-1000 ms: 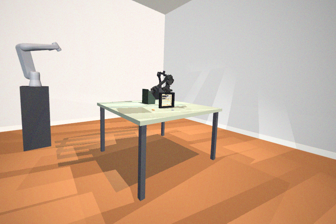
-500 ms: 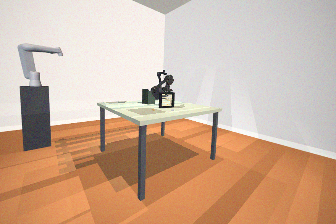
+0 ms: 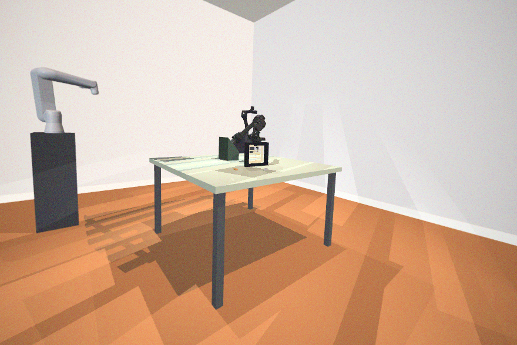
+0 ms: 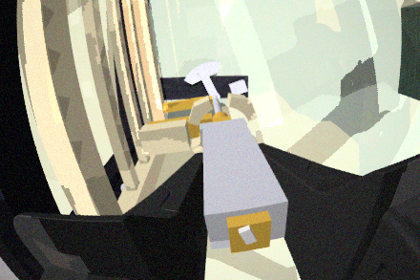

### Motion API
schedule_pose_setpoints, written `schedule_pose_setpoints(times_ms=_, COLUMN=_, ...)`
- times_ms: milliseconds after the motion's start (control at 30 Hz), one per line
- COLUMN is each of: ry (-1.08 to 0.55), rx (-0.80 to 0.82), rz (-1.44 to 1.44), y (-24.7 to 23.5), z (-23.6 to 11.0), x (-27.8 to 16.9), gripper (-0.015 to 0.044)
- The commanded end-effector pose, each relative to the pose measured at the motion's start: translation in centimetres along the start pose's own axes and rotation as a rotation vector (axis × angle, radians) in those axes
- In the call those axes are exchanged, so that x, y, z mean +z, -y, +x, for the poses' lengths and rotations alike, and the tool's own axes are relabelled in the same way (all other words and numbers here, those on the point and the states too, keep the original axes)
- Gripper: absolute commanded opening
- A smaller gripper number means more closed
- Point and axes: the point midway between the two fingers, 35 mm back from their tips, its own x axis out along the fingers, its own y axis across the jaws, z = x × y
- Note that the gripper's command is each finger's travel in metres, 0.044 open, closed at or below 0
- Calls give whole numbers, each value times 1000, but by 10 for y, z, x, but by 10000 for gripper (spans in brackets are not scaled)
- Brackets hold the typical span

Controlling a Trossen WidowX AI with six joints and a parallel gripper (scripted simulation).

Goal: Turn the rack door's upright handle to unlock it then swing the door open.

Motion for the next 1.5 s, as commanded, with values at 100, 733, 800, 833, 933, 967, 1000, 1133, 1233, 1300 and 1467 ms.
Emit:
schedule_pose_setpoints(times_ms=100, ry=5, rx=4, rz=-144, y=7, z=0, x=4, gripper=15)
schedule_pose_setpoints(times_ms=733, ry=6, rx=2, rz=-452, y=39, z=0, x=20, gripper=15)
schedule_pose_setpoints(times_ms=800, ry=7, rx=1, rz=-481, y=43, z=0, x=23, gripper=15)
schedule_pose_setpoints(times_ms=833, ry=7, rx=1, rz=-496, y=44, z=0, x=24, gripper=15)
schedule_pose_setpoints(times_ms=933, ry=7, rx=1, rz=-539, y=49, z=0, x=28, gripper=15)
schedule_pose_setpoints(times_ms=967, ry=7, rx=1, rz=-553, y=51, z=0, x=29, gripper=15)
schedule_pose_setpoints(times_ms=1000, ry=7, rx=1, rz=-568, y=52, z=0, x=30, gripper=15)
schedule_pose_setpoints(times_ms=1133, ry=7, rx=0, rz=-628, y=59, z=0, x=36, gripper=15)
schedule_pose_setpoints(times_ms=1233, ry=7, rx=0, rz=-672, y=64, z=0, x=41, gripper=15)
schedule_pose_setpoints(times_ms=1300, ry=8, rx=0, rz=-701, y=67, z=0, x=44, gripper=15)
schedule_pose_setpoints(times_ms=1467, ry=8, rx=-1, rz=-774, y=73, z=0, x=52, gripper=15)
